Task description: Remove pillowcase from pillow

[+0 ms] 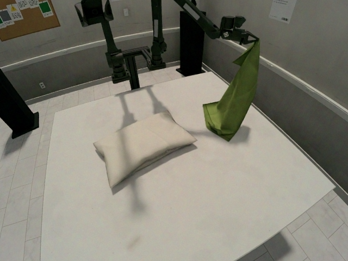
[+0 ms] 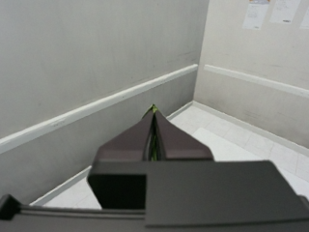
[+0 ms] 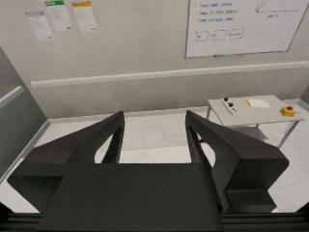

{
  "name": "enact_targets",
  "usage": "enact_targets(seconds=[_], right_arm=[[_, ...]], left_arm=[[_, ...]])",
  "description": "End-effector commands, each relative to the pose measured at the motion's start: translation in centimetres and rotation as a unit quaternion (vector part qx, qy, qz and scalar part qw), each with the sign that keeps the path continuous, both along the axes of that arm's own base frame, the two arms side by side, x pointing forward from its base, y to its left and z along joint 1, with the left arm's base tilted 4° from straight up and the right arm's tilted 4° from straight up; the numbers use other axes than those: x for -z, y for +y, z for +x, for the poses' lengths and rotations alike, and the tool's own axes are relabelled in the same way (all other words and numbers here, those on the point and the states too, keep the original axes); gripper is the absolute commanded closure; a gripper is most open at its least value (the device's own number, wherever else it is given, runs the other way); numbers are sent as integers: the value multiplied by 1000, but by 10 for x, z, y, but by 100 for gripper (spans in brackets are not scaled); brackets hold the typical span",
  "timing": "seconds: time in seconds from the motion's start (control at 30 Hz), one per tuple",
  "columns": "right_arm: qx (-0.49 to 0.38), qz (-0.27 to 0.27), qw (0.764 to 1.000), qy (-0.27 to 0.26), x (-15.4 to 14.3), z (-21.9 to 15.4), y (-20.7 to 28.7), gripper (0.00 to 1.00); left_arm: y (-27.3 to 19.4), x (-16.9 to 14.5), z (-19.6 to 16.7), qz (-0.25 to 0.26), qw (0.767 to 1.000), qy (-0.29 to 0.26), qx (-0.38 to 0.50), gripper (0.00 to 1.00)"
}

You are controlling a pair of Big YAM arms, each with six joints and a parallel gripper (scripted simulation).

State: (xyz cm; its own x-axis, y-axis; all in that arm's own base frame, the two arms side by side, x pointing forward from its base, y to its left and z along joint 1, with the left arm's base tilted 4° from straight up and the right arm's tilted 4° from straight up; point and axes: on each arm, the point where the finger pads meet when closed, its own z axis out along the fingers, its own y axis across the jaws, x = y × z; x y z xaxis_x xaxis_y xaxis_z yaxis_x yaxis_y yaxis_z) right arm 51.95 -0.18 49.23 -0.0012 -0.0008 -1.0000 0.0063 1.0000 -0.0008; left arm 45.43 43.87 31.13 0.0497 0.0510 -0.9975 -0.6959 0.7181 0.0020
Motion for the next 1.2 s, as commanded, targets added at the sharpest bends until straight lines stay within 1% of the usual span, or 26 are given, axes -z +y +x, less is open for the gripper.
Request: enact_targets(seconds=[0.0, 0.03, 0.37, 0.63, 0.73, 0.77, 0.83, 0.87, 0.9, 0.97, 1.17], right_arm=[[-2, 5, 1000, -27, -31, -5, 2, 40], [-2, 5, 1000, -27, -31, -5, 2, 40], [6, -2, 1000, -25, -32, -7, -6, 40], [7, -8, 1000, -29, -34, -10, -6, 40], [4, -3, 1000, -26, -30, -5, -4, 40], [7, -6, 1000, -29, -34, -10, -6, 40], [7, -7, 1000, -28, -34, -10, -7, 40], [7, -7, 1000, -28, -33, -10, -7, 40], [7, -7, 1000, -27, -33, -10, -7, 40], [6, -7, 1000, -26, -32, -9, -6, 40], [6, -7, 1000, -26, -32, -9, -6, 40]], left_arm=[[7, -45, 14, 31, 999, -25, 4, 98], [7, -34, 19, 24, 1000, -18, 6, 98], [11, -37, 15, 28, 999, -21, 1, 98], [2, -18, 3, 15, 1000, -8, -1, 98], [3, -21, 3, 16, 1000, -13, -1, 98], [-1, -14, 0, 13, 1000, -5, -1, 98], [-4, -10, -3, 10, 1000, -2, -1, 98], [-3, -14, -3, 12, 1000, -5, -1, 98], [19, -26, 5, 17, 1000, -12, -10, 98], [24, -33, 6, 21, 1000, -20, -11, 98], [43, -32, 8, 13, 1000, -22, -18, 98]])
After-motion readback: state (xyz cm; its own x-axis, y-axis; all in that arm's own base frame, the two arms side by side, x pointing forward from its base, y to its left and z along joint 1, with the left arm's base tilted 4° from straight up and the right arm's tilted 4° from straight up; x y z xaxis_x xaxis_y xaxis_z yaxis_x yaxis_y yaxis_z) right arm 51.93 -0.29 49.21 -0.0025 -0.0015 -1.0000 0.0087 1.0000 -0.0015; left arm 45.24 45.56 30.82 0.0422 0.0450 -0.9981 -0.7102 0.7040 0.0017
